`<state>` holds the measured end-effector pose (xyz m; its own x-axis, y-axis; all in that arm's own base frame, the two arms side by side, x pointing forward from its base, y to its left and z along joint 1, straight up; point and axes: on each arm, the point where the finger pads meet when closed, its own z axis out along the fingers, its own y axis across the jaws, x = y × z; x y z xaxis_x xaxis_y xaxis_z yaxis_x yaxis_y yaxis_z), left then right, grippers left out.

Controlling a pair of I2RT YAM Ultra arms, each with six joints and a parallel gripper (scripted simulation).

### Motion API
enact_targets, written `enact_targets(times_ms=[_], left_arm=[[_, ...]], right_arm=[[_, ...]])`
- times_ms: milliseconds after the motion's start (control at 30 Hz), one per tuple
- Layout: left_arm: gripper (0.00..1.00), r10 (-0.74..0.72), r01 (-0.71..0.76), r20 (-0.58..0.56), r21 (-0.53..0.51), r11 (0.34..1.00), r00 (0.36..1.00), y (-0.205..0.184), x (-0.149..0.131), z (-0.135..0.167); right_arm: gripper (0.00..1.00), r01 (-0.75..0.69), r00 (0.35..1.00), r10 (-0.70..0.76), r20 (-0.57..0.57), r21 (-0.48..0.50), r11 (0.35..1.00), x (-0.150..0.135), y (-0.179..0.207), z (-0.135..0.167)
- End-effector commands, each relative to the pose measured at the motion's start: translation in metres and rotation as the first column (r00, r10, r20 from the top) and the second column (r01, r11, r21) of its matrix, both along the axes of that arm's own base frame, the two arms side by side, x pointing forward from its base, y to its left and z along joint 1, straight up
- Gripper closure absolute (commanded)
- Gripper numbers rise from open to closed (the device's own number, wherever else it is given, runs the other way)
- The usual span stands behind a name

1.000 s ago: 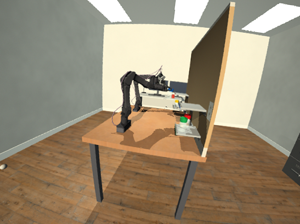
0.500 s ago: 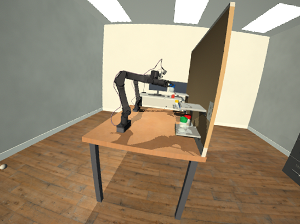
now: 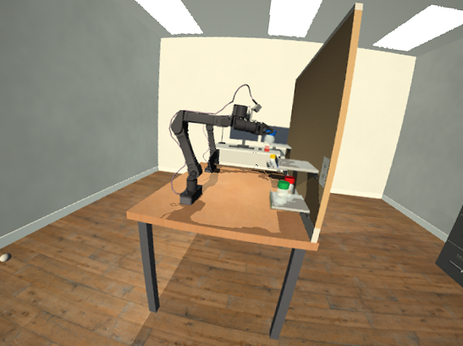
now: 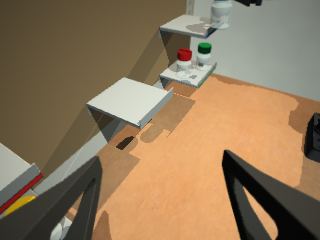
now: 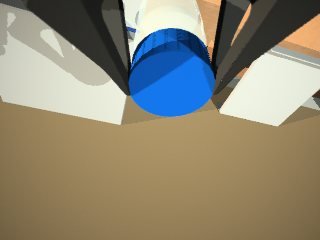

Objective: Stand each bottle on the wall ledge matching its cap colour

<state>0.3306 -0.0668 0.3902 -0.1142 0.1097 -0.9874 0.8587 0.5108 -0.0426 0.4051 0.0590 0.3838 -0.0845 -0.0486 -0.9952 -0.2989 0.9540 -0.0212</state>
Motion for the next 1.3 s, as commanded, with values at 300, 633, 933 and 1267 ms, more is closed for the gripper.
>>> enact_targets(times_ms=[300,633,933,1267], left_arm=[[0.13,-0.017,0.018,0.014,-0.007,1.0,1.0,-0.001,-0.005,0.008],[0.13,-0.017,0.018,0.014,-0.007,1.0,1.0,-0.001,-0.005,0.008],[0.13,-0.017,0.018,0.014,-0.007,1.0,1.0,-0.001,-0.005,0.008],[0.13,-0.017,0.018,0.014,-0.007,1.0,1.0,-0.001,-0.005,0.008]], right_arm=[[0.51,-0.022,0.998,0.023,0.062,-0.012,1.0,0.006,-0.062,0.025],[0.51,0.185,0.978,-0.186,0.092,0.023,0.982,0.007,-0.082,0.032],[0.51,0.315,0.942,-0.319,0.101,0.057,0.947,0.003,-0.074,0.031],[0.51,0.297,0.95,-0.3,0.084,0.047,0.954,0.003,-0.063,0.019]])
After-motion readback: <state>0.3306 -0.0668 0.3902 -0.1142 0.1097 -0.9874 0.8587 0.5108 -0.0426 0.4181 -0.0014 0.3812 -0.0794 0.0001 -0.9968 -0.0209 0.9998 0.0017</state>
